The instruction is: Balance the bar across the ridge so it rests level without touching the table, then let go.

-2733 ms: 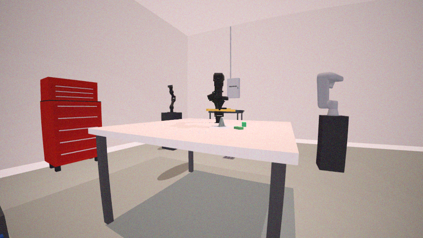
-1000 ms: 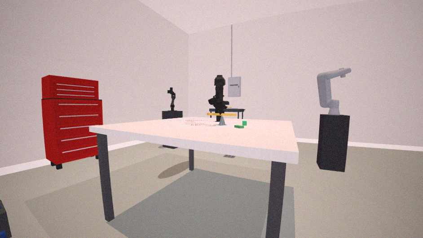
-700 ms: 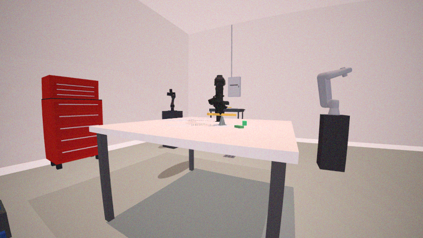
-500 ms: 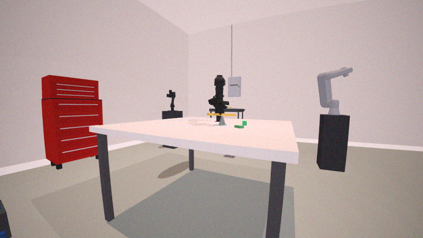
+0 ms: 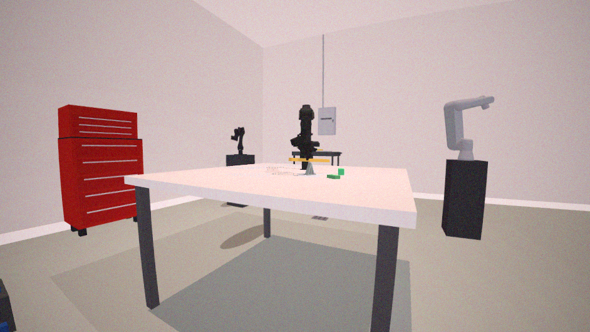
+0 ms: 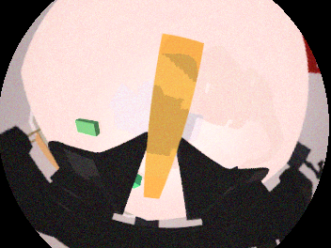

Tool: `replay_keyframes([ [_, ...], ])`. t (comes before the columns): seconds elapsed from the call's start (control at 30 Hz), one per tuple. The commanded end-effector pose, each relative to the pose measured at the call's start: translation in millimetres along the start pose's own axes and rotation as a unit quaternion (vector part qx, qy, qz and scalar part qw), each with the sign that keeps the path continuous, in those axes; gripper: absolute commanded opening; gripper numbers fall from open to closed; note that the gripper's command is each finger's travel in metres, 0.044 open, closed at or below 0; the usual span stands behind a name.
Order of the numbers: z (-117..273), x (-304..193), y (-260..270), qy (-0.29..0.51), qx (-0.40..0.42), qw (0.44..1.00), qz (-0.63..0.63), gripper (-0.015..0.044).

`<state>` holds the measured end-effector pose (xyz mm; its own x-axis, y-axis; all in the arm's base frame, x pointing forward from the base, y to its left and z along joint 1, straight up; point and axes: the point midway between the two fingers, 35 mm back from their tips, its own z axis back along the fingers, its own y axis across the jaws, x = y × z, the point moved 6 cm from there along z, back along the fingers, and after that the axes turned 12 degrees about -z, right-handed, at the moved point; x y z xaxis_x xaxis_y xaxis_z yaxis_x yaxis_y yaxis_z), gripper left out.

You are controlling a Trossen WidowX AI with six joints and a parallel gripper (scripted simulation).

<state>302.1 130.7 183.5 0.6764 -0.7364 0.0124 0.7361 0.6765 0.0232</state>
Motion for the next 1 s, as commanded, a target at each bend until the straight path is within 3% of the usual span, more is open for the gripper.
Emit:
replay_keyframes([
  [0.0,-0.4,-0.3,0.3,0.002,0.001,1.000,0.000,0.0000],
  [0.97,-2.8,-0.4,0.3,0.002,0.001,1.000,0.000,0.0000],
])
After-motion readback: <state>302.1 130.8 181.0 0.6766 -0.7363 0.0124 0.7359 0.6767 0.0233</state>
